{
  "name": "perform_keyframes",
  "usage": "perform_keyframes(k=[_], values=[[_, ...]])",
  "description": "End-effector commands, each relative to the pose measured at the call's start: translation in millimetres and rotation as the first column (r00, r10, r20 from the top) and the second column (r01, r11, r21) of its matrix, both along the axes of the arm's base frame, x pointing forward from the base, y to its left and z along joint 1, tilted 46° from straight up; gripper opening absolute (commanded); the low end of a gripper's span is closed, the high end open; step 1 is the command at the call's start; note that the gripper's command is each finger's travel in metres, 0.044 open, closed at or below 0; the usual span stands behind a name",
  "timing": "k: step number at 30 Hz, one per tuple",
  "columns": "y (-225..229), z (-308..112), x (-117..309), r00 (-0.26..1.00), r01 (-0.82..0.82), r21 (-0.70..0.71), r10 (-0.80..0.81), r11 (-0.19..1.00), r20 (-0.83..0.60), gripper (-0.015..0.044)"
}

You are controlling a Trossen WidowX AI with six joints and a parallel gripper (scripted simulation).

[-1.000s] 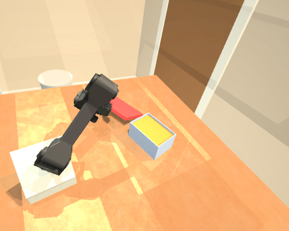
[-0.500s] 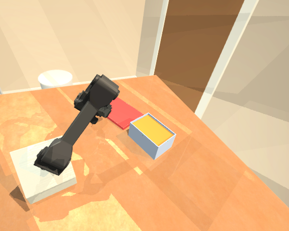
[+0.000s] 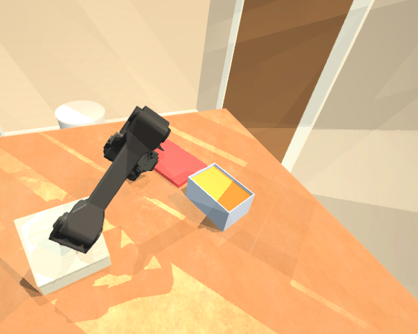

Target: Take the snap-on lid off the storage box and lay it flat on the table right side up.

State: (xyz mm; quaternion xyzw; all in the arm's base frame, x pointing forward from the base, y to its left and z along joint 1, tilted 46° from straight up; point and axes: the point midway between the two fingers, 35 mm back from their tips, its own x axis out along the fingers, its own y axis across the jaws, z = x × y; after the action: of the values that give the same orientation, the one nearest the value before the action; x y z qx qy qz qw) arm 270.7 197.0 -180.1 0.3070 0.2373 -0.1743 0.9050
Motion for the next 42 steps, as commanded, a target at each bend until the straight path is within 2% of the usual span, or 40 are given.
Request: perform_keyframes(k=[1,26,42], values=[[-3.4,1.5,-8.2,1.000,0.001,0.000,-0.001,1.000,0.003,0.0440],[-20.5,6.0,-54.9,1.000,0.001,0.000,-0.001,1.000,-0.001,0.0440],[-0.5,25.8,-65.2,1.000,0.001,0.002,-0.001,1.000,-0.002,0.0440]])
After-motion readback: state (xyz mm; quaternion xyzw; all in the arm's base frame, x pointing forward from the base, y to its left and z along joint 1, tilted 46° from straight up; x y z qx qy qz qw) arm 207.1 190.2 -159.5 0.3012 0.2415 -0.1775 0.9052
